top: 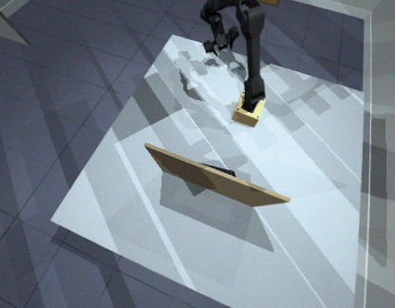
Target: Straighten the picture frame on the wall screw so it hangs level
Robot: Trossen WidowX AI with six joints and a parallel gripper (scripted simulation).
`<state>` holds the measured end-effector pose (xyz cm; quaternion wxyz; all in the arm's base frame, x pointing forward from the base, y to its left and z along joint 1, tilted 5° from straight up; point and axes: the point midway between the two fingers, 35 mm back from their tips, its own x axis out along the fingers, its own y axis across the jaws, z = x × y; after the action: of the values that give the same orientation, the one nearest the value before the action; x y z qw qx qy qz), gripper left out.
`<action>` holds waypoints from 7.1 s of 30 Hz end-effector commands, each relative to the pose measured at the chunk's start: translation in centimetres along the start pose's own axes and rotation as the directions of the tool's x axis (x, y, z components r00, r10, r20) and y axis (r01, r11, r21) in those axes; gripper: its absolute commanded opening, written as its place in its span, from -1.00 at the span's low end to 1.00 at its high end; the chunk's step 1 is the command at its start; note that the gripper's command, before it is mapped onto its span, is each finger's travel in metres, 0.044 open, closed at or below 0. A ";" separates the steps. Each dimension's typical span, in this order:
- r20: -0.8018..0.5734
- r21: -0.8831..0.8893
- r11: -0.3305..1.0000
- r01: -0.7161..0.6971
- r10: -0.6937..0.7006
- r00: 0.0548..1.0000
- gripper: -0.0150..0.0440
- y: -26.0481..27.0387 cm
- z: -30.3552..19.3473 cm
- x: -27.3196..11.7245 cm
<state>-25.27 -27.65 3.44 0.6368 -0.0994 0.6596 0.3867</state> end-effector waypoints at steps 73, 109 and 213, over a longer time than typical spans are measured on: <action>0.829 -0.150 0.105 -0.983 -0.528 -0.183 0.39 -8.0 50.1 -13.8; 0.829 -0.150 0.105 -0.983 -0.528 -0.183 0.39 -8.0 50.1 -13.8; 0.831 -0.204 0.046 -0.978 -0.520 -0.198 0.39 -17.0 63.1 -12.8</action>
<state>35.32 -3.61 15.35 0.5229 0.8501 0.0294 0.0554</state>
